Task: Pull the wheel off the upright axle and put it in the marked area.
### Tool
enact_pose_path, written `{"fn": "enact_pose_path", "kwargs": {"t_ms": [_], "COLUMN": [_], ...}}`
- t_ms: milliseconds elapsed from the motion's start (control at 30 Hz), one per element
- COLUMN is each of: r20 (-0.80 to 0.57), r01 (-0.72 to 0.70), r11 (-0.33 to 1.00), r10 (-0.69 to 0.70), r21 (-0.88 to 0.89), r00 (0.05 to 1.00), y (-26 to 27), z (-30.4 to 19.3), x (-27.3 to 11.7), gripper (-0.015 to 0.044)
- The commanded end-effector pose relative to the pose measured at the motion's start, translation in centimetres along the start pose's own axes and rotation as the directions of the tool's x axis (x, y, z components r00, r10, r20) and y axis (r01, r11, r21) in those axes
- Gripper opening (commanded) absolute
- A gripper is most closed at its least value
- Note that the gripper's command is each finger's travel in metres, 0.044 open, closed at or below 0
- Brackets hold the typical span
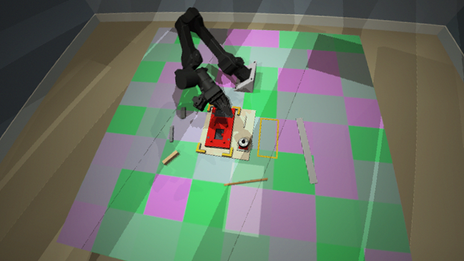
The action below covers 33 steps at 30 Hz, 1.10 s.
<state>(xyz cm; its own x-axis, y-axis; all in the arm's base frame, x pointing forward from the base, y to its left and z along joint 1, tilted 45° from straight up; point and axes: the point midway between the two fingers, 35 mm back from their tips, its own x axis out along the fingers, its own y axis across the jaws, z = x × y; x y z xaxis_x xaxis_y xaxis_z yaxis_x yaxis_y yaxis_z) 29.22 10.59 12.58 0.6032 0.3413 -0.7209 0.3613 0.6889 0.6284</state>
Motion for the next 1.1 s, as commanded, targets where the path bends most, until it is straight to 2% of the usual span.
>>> {"fn": "enact_pose_path", "kwargs": {"t_ms": [0,100,333,567,800,1067], "r20": [-0.001,-0.015,-0.037,-0.014,0.062,0.211], "r01": [0.006,0.098,0.361,0.554,0.649,0.660], "r11": [1.000,0.992,0.891,0.724,0.567,0.457], "r10": [-0.006,-0.098,-0.366,-0.603,-0.775,-0.882], "r21": [0.006,0.084,0.274,0.412,0.508,0.596], "r00": [1.000,0.995,0.930,0.798,0.629,0.421], "y": [0.0,-0.2,-0.8,-1.5,-1.8,-1.8], "z": [0.0,0.2,0.4,0.4,0.2,-0.1], "x": [0.1,0.9,3.3,5.4,7.3,9.2], "gripper": [0.0374,0.0300,0.0300,0.0300,0.0300,0.0300]}}
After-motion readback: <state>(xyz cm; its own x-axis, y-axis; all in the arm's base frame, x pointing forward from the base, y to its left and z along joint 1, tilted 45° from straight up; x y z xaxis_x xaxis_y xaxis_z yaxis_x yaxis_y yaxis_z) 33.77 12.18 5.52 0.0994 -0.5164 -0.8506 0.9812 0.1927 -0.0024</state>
